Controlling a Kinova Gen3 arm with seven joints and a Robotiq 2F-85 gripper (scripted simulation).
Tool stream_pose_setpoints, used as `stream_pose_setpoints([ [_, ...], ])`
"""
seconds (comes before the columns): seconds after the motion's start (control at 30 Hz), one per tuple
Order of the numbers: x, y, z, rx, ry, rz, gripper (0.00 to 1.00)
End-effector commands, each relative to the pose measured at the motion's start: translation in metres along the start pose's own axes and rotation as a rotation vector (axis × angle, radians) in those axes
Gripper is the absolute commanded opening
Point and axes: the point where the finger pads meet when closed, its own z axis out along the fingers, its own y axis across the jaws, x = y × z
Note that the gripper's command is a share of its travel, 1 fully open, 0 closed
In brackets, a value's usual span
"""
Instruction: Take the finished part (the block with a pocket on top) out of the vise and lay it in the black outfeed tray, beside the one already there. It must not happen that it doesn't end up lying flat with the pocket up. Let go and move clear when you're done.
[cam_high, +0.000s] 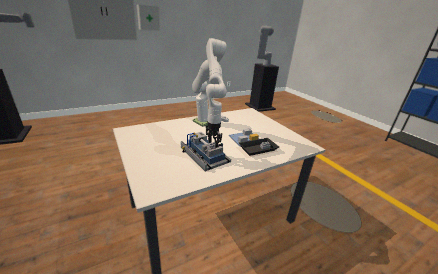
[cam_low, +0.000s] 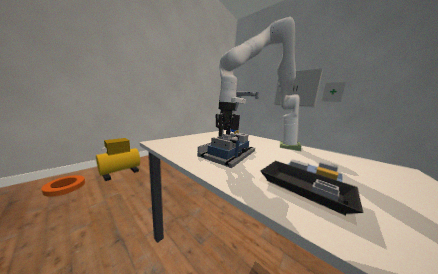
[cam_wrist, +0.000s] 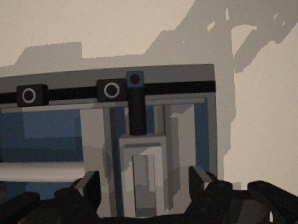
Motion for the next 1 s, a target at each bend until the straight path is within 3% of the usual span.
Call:
stream_pose_setpoints([
  [0.0, -0.0002, 0.0005, -0.001, -0.002, 0.0, 0.0, 0.67],
  [0.13, -0.0002, 0.0005, -0.001, -0.002, 0.0, 0.0, 0.67],
  [0.17, -0.0002, 0.0005, -0.001, -0.002, 0.0, 0.0, 0.0],
  [0.97, -0.0002, 0.0005, -0.001, -0.002, 0.0, 0.0, 0.0],
])
